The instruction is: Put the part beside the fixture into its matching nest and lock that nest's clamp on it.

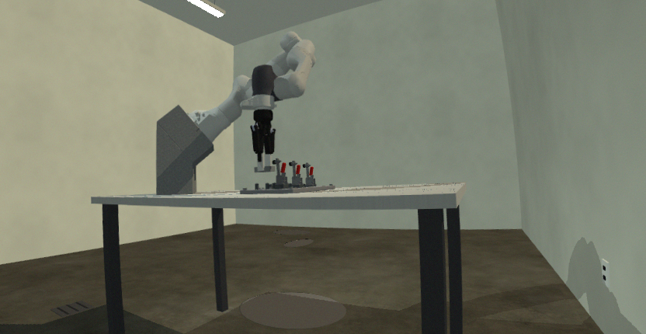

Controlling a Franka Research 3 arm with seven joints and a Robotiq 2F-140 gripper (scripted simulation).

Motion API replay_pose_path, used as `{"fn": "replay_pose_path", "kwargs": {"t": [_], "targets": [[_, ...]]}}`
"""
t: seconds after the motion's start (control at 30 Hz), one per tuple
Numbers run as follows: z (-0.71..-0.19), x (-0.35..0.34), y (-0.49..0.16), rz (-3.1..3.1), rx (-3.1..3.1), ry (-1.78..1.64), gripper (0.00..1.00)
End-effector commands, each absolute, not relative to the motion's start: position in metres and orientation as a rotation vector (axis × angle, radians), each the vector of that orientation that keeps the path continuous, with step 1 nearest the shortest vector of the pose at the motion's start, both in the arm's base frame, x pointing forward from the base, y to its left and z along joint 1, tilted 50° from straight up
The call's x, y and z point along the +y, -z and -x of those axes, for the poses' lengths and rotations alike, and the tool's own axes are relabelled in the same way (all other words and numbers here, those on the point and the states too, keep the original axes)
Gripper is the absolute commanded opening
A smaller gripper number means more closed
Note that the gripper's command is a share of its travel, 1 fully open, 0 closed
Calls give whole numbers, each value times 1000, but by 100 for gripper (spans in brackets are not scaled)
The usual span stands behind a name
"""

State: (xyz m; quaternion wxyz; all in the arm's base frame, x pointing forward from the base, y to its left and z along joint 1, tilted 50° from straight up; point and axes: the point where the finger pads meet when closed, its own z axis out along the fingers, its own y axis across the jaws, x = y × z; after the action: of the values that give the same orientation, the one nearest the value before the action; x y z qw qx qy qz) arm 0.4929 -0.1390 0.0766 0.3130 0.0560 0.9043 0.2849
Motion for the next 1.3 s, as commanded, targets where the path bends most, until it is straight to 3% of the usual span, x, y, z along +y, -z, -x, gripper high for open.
{"fn": "replay_pose_path", "kwargs": {"t": [0.0, 1.27], "targets": [[-494, -141, -76, -153, 2387, -746, 0], [-522, -121, -49, -153, 2387, -746, 0]]}}
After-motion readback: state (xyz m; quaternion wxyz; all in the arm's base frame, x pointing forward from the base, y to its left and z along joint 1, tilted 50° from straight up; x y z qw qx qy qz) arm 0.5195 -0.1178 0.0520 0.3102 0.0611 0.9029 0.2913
